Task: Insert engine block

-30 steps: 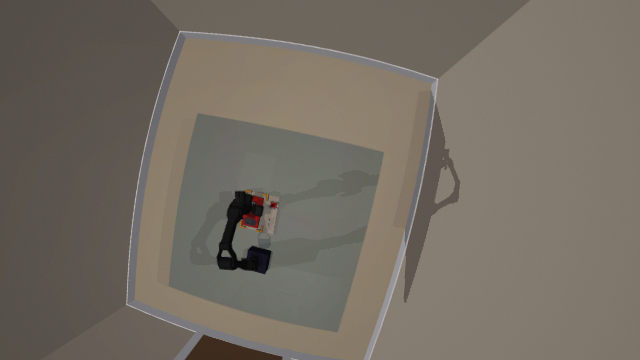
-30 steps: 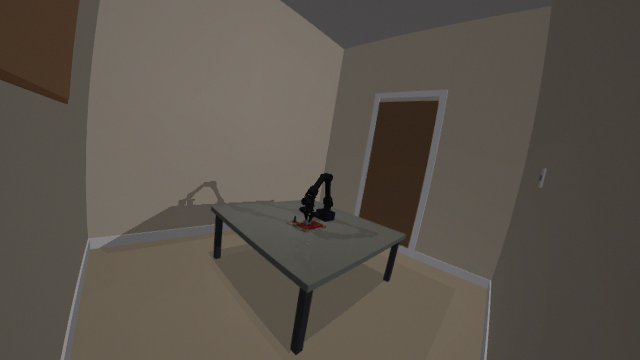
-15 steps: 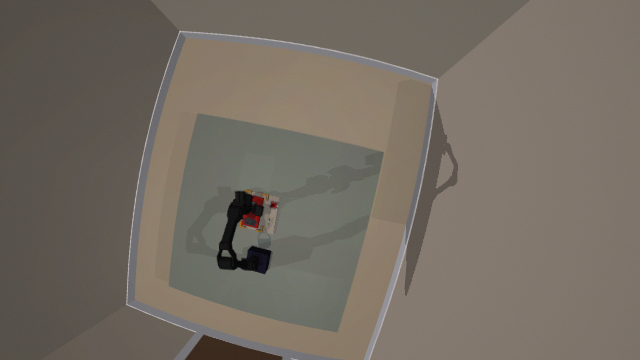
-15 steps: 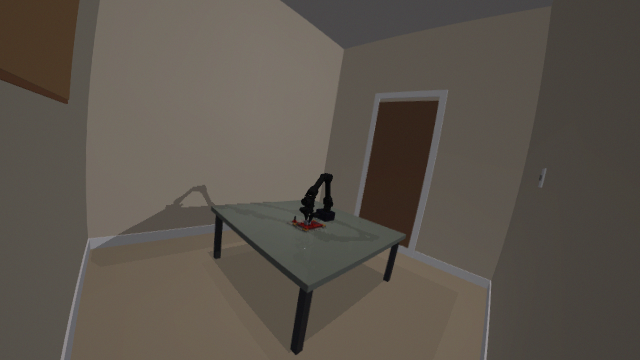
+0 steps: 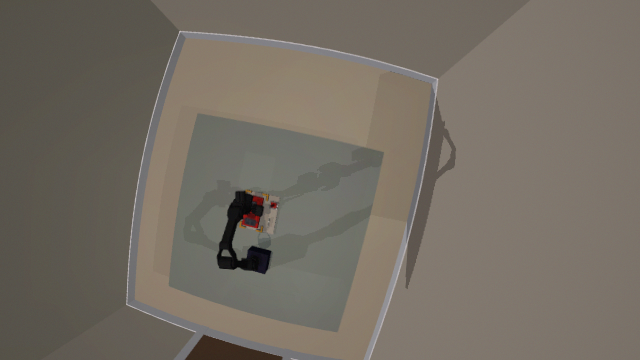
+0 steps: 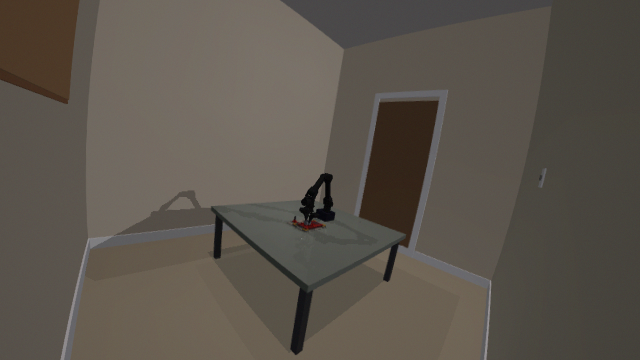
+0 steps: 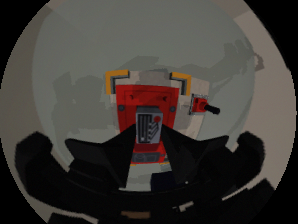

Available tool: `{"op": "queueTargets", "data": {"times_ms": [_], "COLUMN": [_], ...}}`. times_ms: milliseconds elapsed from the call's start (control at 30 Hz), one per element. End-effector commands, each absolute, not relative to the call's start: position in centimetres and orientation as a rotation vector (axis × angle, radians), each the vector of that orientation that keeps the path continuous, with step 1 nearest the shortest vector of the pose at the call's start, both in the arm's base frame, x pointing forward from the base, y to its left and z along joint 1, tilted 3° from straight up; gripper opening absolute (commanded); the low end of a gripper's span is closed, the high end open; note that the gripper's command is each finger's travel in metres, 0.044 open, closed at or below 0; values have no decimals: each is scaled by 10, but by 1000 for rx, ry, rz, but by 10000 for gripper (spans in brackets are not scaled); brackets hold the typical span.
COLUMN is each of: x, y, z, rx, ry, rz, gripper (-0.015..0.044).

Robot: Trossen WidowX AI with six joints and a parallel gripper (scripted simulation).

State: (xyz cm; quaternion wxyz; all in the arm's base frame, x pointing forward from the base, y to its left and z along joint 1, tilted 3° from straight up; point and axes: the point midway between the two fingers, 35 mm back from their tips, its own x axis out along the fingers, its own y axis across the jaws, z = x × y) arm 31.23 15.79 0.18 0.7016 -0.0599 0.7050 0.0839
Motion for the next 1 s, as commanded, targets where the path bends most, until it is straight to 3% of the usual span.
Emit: {"op": "queueTargets", "data": {"times_ms": [0, 967], "x": [312, 312], "y": [159, 159], "z": [1, -4], "rx": [-129, -130], "ry": [1571, 1571], "rz": [190, 191], "gripper": [158, 158]}}
